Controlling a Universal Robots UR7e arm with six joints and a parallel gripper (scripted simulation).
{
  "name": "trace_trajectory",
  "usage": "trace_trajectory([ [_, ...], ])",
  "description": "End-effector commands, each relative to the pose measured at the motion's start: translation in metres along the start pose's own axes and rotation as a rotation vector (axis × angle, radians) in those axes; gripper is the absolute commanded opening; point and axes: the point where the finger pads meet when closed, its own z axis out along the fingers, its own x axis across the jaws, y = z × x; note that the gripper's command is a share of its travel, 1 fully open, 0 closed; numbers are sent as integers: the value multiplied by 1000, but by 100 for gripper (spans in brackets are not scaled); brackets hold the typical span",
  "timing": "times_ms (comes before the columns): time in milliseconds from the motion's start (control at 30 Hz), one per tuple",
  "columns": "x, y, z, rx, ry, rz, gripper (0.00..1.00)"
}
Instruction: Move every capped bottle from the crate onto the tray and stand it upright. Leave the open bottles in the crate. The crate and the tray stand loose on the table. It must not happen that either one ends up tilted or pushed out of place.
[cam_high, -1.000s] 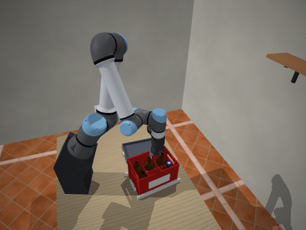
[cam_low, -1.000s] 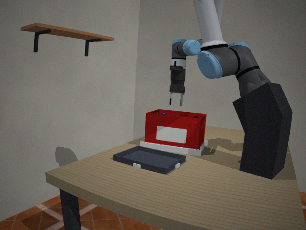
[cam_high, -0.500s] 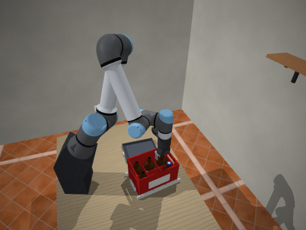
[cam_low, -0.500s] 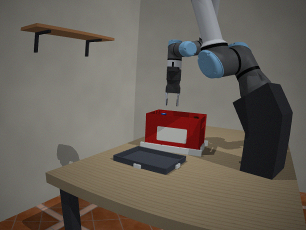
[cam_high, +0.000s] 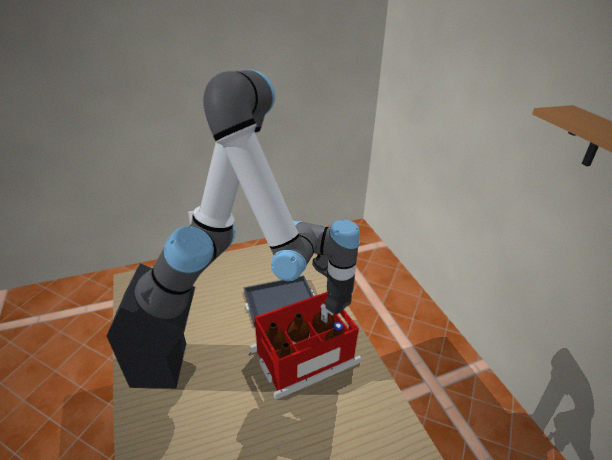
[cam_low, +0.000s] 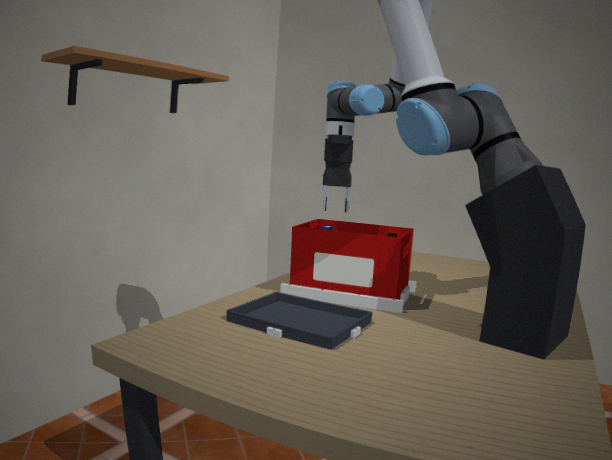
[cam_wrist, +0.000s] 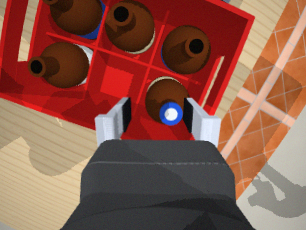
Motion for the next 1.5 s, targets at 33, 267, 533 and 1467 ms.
trace_trajectory([
  [33, 9, 9, 2, 1, 0, -79, 100],
  [267, 17, 18, 4, 1, 0, -156, 100],
  [533, 14, 16, 3, -1, 0, -197, 100],
  [1467, 16, 19, 2, -1, -3, -397, 100],
])
